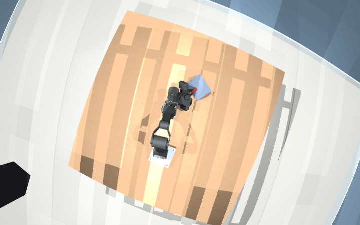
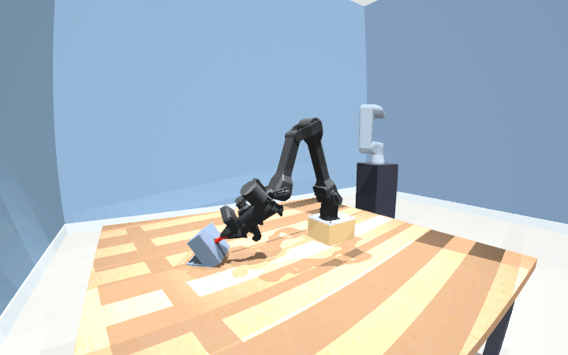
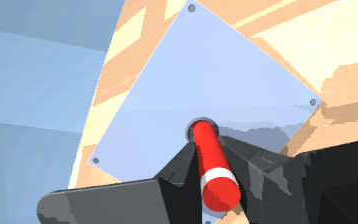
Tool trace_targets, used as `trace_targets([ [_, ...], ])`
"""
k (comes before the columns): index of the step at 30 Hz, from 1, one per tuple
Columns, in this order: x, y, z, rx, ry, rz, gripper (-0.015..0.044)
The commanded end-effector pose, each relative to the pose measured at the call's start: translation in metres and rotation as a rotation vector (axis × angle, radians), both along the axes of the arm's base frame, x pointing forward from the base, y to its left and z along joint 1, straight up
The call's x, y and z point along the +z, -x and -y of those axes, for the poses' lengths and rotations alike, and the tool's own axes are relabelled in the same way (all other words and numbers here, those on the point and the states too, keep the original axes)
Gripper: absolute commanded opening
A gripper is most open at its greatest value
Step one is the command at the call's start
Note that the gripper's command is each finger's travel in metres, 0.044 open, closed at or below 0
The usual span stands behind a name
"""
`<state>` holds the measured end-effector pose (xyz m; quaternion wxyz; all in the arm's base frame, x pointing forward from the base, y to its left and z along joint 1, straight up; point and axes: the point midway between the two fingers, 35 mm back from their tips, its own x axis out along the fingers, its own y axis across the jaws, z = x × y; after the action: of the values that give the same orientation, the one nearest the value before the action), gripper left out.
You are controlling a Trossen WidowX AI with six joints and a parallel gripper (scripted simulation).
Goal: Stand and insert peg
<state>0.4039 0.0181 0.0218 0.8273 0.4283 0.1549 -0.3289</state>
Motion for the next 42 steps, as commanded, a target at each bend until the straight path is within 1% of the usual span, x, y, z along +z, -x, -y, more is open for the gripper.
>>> trace_targets([
  [1, -0.0013, -0.0027, 0.0003, 0.005, 0.001, -0.001, 0.0000],
  [30, -0.0052, -0.0075, 0.0036, -0.001, 0.001, -0.002, 0.0000],
  [42, -0.0052, -0.0075, 0.0036, -0.001, 0.001, -0.002, 0.0315],
])
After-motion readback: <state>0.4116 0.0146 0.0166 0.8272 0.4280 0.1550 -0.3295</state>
